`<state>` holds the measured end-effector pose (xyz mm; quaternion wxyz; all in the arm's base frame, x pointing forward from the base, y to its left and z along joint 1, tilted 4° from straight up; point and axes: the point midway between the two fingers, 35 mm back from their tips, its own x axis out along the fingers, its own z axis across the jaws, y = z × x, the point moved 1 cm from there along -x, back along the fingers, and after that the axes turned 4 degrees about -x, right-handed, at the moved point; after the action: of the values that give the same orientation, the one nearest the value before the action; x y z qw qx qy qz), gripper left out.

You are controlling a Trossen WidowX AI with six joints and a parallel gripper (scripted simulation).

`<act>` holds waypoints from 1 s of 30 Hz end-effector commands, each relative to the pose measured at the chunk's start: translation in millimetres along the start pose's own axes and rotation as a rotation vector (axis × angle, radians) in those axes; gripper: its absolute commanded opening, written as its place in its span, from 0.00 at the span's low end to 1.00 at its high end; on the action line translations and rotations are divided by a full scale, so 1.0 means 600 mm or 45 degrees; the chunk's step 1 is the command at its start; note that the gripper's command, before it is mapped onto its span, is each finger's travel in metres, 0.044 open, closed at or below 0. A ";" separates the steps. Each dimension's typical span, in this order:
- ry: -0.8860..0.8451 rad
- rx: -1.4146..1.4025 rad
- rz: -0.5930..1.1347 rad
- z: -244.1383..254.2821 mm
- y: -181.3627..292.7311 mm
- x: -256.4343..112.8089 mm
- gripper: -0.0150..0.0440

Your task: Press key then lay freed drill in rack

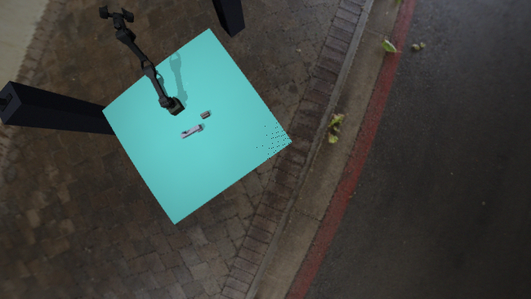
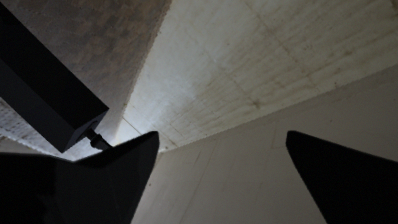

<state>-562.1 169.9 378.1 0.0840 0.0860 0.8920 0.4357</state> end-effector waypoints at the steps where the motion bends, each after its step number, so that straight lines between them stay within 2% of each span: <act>1: 0.000 0.000 0.000 0.000 0.000 0.000 0.89; 9: 0.006 -0.002 0.008 -0.003 0.003 -0.002 0.53; 15: 0.179 -0.074 0.253 -0.085 0.101 -0.066 0.26; 21: 0.322 -0.136 0.463 -0.153 0.176 -0.140 0.25; 30: 0.571 -0.248 0.863 -0.264 0.289 -0.314 0.25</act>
<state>-443.0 125.3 586.1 -0.1954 0.2329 0.7982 0.5200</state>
